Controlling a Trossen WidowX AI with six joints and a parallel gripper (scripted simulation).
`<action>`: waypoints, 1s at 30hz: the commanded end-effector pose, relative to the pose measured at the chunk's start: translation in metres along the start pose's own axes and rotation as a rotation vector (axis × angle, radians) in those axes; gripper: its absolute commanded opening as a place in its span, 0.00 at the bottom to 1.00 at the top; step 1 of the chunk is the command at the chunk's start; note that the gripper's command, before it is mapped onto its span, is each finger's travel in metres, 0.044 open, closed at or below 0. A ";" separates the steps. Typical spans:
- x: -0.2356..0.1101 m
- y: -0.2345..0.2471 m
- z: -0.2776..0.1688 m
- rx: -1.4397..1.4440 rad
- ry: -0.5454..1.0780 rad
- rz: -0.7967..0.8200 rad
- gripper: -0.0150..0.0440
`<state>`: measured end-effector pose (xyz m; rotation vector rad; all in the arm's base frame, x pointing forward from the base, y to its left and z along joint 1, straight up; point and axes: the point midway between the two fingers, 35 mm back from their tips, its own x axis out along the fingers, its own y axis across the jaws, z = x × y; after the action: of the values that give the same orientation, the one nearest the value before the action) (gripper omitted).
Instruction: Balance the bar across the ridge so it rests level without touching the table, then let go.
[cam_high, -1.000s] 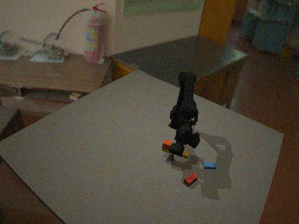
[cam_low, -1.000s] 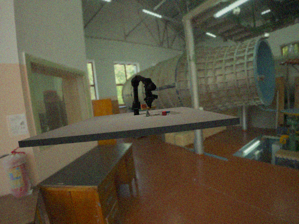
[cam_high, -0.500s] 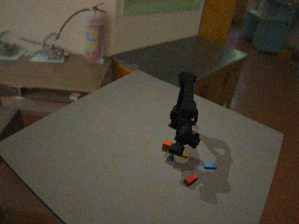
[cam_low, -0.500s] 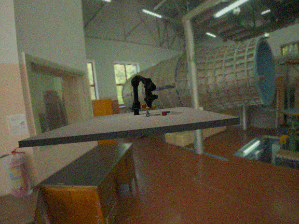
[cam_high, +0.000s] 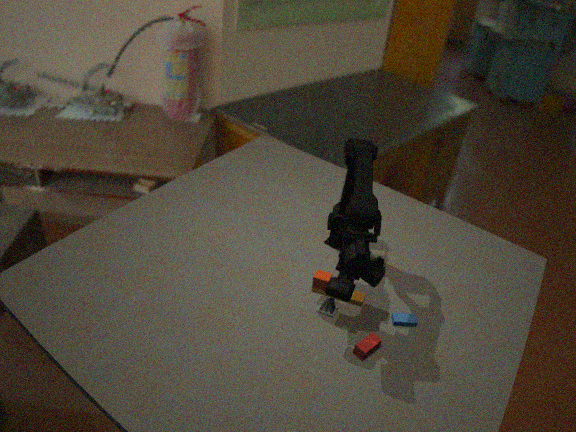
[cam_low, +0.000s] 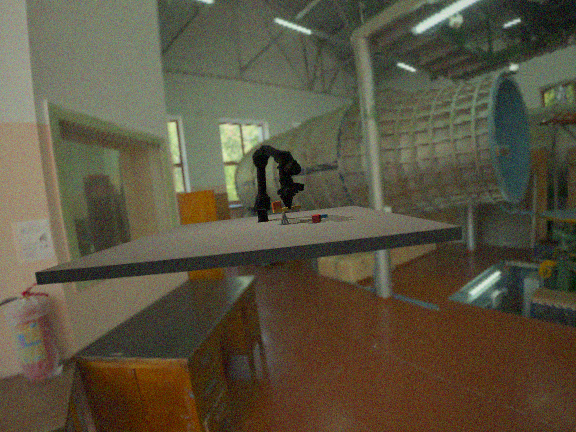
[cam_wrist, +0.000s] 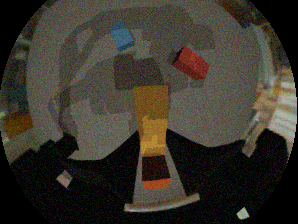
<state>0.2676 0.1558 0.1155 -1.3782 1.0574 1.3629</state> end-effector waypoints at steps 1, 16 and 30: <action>0.001 0.000 -0.001 0.002 0.003 -0.001 0.25; 0.002 -0.001 -0.001 0.002 0.003 -0.001 0.25; 0.003 -0.001 -0.001 0.002 0.003 -0.001 0.25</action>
<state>0.2678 0.1558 0.1130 -1.3779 1.0576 1.3626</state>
